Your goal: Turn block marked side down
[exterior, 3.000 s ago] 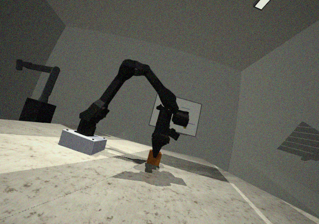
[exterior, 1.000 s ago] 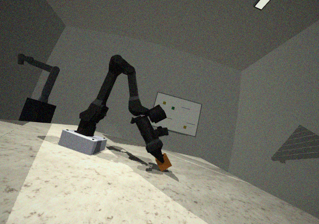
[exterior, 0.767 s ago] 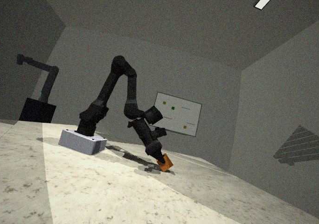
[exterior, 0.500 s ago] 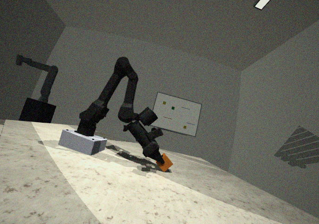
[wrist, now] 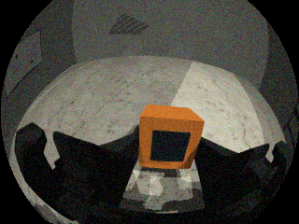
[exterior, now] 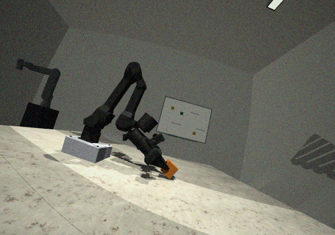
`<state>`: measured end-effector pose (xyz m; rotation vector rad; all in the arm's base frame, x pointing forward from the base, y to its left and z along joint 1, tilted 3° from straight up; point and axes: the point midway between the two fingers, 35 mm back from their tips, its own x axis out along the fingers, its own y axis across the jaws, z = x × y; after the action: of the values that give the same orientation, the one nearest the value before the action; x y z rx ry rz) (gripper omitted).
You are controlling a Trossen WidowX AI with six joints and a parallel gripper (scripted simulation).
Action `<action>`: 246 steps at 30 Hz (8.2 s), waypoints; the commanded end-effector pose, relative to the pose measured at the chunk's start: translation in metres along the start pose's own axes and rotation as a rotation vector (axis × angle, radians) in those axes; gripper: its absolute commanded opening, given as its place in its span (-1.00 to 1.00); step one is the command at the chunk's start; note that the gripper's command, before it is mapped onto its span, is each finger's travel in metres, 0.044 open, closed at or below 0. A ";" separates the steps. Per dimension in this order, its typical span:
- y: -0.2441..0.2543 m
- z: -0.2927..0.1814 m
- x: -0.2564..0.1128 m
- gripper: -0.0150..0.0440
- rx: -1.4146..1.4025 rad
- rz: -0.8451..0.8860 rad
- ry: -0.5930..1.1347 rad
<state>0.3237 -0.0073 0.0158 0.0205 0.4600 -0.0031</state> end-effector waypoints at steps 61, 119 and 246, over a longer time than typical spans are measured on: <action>0.000 0.002 -0.002 1.00 0.004 0.002 -0.022; 0.000 0.092 -0.033 1.00 0.002 0.004 1.041; 0.000 0.031 0.001 -0.49 0.003 0.003 0.489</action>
<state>0.3358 -0.0086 0.0467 0.0187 0.9787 0.0031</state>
